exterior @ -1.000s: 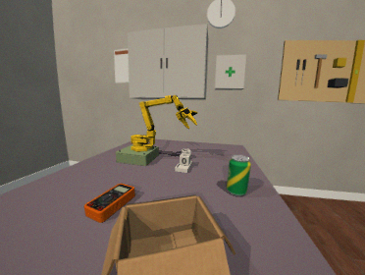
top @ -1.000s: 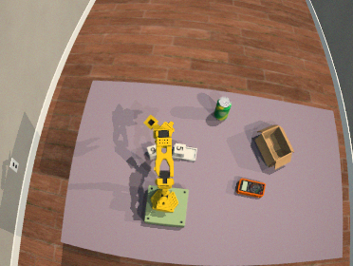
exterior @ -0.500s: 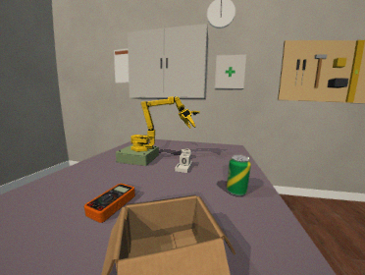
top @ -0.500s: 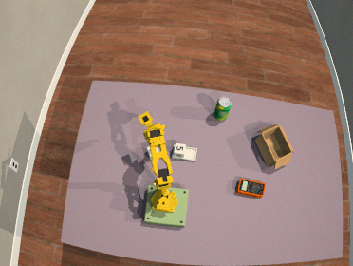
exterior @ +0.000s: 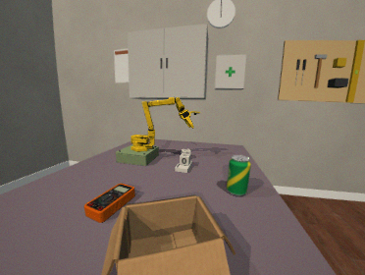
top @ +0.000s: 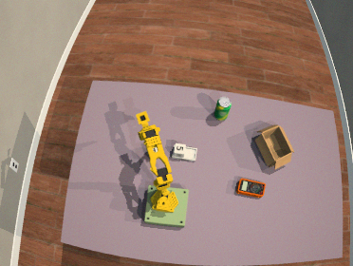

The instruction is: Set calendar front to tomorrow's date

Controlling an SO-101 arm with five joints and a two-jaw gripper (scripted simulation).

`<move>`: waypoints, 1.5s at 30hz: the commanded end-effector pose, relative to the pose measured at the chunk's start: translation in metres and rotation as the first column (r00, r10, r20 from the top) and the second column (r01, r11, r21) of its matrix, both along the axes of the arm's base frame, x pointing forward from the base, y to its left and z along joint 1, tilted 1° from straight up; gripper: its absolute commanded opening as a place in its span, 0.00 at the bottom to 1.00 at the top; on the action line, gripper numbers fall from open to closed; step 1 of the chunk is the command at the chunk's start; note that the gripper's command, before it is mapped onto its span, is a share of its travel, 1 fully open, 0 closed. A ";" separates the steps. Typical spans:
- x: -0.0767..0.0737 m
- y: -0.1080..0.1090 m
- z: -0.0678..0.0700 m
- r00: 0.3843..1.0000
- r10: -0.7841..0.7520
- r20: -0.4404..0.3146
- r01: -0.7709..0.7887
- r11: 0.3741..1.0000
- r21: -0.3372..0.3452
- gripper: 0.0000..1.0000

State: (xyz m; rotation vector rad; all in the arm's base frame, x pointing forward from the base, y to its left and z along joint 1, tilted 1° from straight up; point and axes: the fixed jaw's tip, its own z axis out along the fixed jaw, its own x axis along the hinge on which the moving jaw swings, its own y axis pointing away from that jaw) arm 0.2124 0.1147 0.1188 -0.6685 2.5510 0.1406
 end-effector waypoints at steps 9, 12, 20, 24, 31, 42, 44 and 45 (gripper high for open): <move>0.001 0.006 0.000 1.000 -0.021 -0.005 0.021 0.999 0.024 0.35; 0.001 0.006 0.000 1.000 -0.021 -0.006 0.021 0.999 0.024 0.35; 0.000 0.005 -0.022 0.995 -0.023 -0.096 0.021 0.999 -0.026 0.35; -0.003 0.004 -0.046 0.980 -0.031 -0.195 0.016 0.997 -0.081 0.35; -0.011 -0.001 -0.077 0.946 -0.049 -0.320 0.000 0.988 -0.151 0.35; -0.022 -0.006 -0.103 0.903 -0.072 -0.424 -0.021 0.978 -0.210 0.35; -0.022 -0.006 -0.103 0.903 -0.072 -0.424 -0.021 0.978 -0.210 0.35; -0.022 -0.006 -0.108 0.899 -0.074 -0.431 -0.023 0.977 -0.214 0.35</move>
